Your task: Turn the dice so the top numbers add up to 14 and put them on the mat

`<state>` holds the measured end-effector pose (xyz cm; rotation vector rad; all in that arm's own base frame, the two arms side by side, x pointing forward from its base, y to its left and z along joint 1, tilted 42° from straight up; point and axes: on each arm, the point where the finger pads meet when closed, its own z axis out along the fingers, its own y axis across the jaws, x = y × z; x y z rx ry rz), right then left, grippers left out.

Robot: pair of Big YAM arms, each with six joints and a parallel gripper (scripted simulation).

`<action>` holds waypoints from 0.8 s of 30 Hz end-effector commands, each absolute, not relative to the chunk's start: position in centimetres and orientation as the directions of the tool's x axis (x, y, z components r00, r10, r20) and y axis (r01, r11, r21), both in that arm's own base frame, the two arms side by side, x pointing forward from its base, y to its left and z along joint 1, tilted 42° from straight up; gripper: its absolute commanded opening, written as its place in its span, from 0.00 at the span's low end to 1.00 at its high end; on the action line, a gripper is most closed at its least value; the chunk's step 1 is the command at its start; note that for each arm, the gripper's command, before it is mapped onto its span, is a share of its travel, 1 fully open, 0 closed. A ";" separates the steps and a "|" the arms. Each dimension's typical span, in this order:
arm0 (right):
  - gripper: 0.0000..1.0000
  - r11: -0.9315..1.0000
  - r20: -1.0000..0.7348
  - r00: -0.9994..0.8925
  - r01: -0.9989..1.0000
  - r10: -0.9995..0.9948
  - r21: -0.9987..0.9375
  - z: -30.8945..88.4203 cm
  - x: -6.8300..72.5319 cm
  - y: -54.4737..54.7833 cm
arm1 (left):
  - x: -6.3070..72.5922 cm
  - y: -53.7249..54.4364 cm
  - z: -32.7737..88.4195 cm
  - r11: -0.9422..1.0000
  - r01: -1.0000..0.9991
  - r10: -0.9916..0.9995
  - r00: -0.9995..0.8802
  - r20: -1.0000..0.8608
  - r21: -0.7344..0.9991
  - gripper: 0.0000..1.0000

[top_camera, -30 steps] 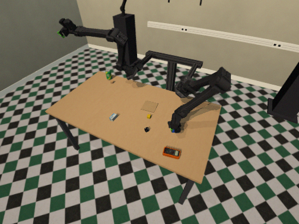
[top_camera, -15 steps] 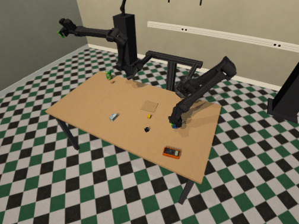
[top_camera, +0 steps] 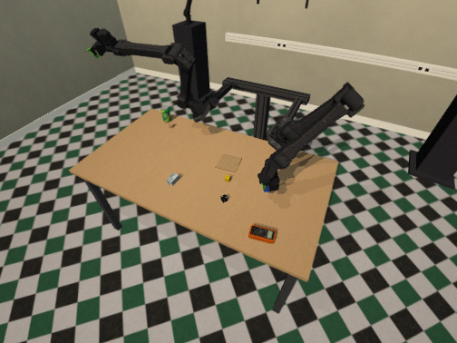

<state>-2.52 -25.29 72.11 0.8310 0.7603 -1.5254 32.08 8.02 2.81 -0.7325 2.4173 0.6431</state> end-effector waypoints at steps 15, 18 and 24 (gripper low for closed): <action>1.00 -0.108 -0.816 -0.063 0.994 -0.575 0.000 73.5 -2.6 -23.3 | 31.7 -4.0 -5.0 0.804 -0.530 -0.348 -0.786 -0.510 0.268 0.26; 1.00 -0.108 -0.816 -0.063 0.994 -0.575 0.000 73.5 -2.6 -23.3 | 31.0 -5.6 -6.3 0.810 -0.519 -0.341 -0.796 -0.499 0.274 0.26; 1.00 -0.108 -0.816 -0.063 0.994 -0.575 0.000 73.5 -2.6 -23.3 | 24.2 -13.0 -14.0 0.823 -0.459 -0.277 -0.839 -0.469 0.335 0.26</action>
